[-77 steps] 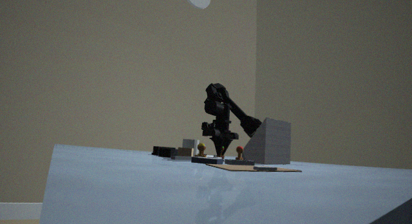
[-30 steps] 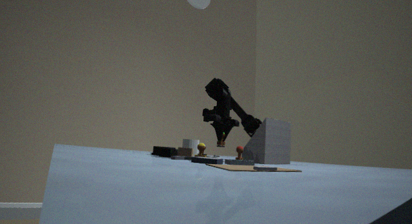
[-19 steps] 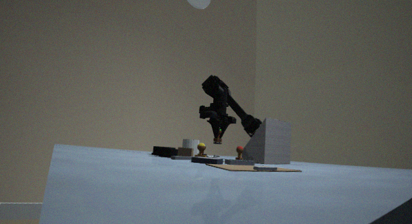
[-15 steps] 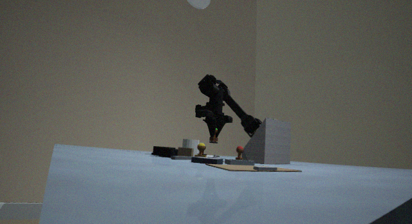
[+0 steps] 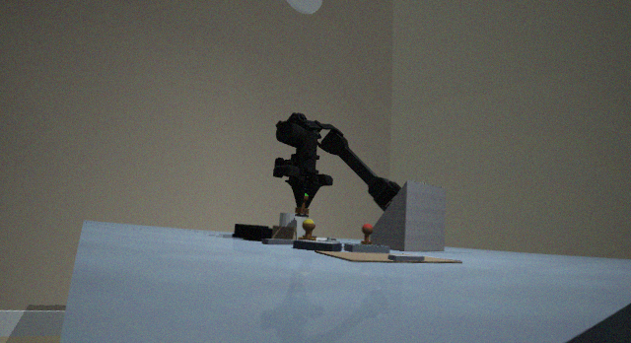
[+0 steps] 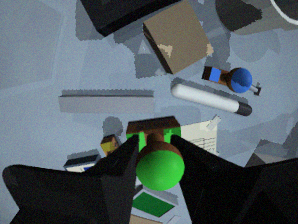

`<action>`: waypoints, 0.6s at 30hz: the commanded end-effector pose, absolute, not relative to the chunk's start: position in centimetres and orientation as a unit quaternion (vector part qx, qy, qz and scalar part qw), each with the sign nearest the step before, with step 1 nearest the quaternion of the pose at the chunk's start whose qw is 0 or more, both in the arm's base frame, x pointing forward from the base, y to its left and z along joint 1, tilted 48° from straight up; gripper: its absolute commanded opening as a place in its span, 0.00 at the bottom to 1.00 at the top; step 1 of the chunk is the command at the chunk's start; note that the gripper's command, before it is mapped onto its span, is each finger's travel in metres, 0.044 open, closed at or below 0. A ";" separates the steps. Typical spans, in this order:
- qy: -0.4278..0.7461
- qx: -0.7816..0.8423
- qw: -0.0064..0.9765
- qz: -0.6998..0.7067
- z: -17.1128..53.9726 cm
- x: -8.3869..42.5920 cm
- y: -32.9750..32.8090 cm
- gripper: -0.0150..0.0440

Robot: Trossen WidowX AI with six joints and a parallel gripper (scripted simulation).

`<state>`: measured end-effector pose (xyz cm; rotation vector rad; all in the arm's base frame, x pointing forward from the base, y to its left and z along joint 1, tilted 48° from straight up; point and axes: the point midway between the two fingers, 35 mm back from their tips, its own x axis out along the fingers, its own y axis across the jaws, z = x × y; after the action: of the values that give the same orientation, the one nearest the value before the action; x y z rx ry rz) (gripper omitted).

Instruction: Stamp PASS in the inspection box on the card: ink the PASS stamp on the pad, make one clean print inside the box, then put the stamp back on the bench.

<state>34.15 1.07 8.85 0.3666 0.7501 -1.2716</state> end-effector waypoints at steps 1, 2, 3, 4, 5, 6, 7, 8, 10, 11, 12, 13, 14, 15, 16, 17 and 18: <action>0.338 0.163 0.726 -0.576 9.9 35.7 0.3 0.25; 0.338 0.163 0.726 -0.576 10.1 36.1 0.0 0.25; 0.338 0.163 0.726 -0.576 10.4 36.4 -0.2 0.25; 0.337 0.163 0.726 -0.577 10.6 36.8 -0.4 0.25; 0.337 0.163 0.726 -0.577 10.9 37.1 -0.6 0.25; 0.336 0.163 0.726 -0.577 11.1 37.4 -0.9 0.25; 0.336 0.162 0.726 -0.578 11.3 37.7 -1.1 0.25; 0.335 0.162 0.726 -0.578 11.6 38.1 -1.4 0.25; 0.334 0.162 0.726 -0.578 11.9 38.5 -1.7 0.25; 0.334 0.162 0.726 -0.578 11.9 38.5 -1.7 0.25; 0.334 0.162 0.726 -0.578 11.9 38.5 -1.7 0.25; 0.334 0.162 0.726 -0.578 11.9 38.5 -1.7 0.25; 0.334 0.162 0.726 -0.578 11.9 38.5 -1.7 0.25; 0.334 0.162 0.726 -0.578 11.9 38.5 -1.8 0.25; 0.334 0.162 0.726 -0.578 11.8 38.6 -1.9 0.25; 0.334 0.162 0.726 -0.578 11.7 38.6 -2.0 0.25; 0.334 0.162 0.726 -0.578 11.5 38.6 -2.1 0.25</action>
<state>38.40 -1.79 11.69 0.3626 0.7376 -1.2772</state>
